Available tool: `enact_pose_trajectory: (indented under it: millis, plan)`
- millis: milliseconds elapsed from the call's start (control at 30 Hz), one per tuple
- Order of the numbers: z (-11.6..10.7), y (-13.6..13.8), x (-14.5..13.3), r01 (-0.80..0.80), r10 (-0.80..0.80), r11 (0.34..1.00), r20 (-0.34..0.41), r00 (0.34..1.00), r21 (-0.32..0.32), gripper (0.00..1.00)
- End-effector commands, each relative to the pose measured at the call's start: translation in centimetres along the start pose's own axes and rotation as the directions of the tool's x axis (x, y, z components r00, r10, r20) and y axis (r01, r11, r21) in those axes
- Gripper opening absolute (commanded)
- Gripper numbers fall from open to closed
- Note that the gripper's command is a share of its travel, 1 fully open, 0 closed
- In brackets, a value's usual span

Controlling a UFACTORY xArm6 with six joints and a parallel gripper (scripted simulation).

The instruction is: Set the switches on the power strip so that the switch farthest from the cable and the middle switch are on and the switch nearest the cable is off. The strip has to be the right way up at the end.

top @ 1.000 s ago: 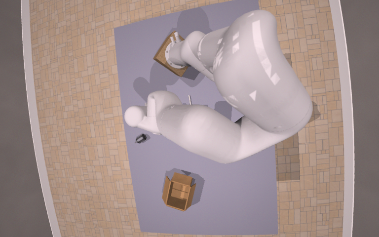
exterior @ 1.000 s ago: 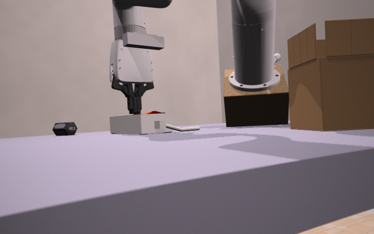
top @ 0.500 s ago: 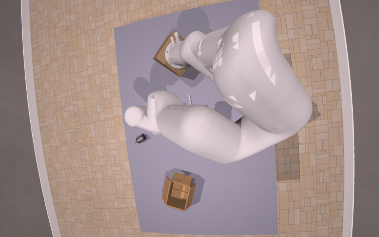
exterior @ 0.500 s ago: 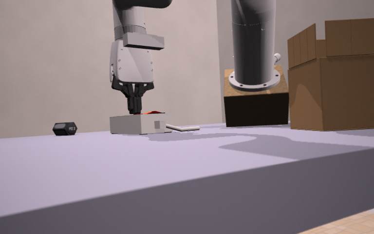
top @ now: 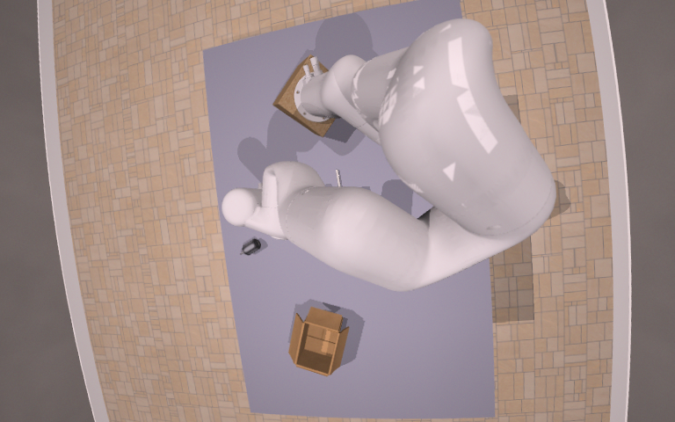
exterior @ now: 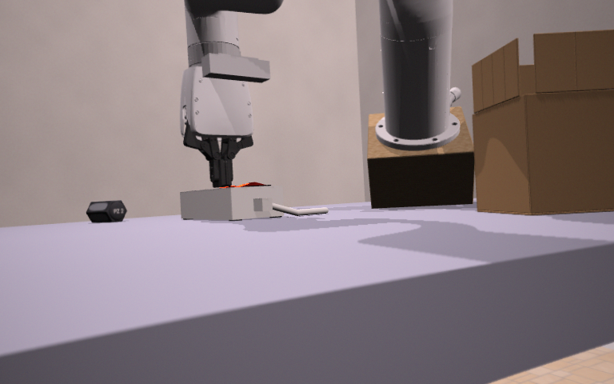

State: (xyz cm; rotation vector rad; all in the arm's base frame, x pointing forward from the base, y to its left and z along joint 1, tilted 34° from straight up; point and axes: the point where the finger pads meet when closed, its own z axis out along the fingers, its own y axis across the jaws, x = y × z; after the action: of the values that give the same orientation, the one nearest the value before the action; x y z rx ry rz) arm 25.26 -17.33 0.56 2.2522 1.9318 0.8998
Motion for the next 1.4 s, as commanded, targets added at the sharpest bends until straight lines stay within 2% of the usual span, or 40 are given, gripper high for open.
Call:
enact_pose_trajectory:
  millis: [0, 400, 833, 1367]
  plan:
    - [-0.1, 0.1, -0.1, 0.001, -0.001, 1.000, 0.002, 1.000, -0.002, 0.00]
    - [-0.3, 0.1, -0.1, 0.001, -0.001, 1.000, 0.002, 1.000, -0.002, 0.00]
    - [-3.3, 0.1, -0.1, 0.001, -0.001, 1.000, 0.002, 1.000, -0.002, 0.00]
    - [-3.7, 0.1, -0.1, 0.001, -0.001, 1.000, 0.002, 1.000, -0.002, 0.00]
